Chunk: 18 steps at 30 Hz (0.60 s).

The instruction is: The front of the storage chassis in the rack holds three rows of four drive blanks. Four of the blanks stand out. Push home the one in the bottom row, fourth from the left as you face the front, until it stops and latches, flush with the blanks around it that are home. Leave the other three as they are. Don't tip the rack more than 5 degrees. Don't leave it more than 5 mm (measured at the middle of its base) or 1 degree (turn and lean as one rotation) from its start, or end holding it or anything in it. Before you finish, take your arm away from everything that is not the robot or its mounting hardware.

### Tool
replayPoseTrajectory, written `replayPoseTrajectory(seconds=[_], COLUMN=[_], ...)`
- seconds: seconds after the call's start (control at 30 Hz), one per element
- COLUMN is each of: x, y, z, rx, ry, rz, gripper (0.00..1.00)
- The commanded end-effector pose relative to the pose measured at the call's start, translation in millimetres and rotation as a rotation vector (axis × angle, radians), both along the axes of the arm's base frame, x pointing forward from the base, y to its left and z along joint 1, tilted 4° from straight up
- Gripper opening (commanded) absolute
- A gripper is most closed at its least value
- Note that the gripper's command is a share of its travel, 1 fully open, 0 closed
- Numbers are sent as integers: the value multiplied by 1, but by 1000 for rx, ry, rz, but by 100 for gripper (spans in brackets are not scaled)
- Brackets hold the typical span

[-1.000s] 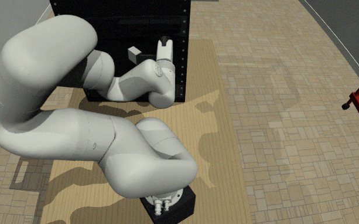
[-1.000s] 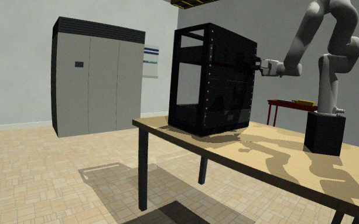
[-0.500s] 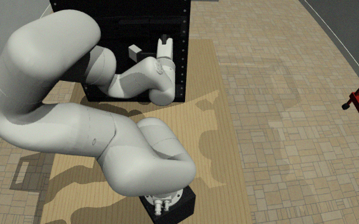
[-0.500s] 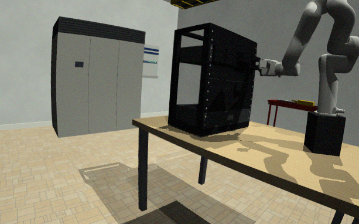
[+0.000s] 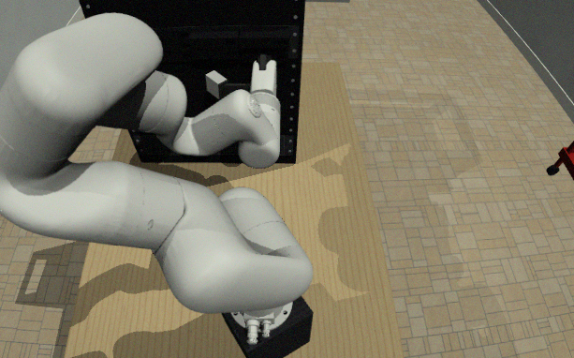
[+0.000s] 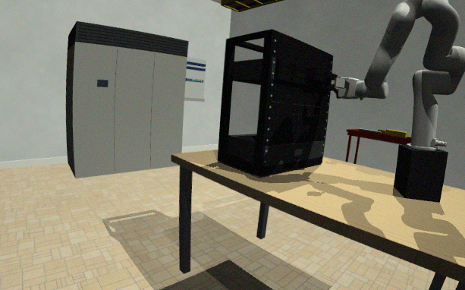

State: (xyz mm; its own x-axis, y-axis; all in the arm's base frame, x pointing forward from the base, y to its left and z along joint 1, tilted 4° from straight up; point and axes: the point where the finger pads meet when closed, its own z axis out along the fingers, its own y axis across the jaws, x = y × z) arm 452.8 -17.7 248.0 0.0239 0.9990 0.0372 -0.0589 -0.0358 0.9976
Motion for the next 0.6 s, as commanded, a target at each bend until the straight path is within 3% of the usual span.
replayPoseTrajectory(seconds=[0.0, 0.57], x=[1, 4], y=[0, 0], z=[1, 2], rx=[1, 1], ry=[-2, -2], rz=[0, 0], gripper=[0, 0])
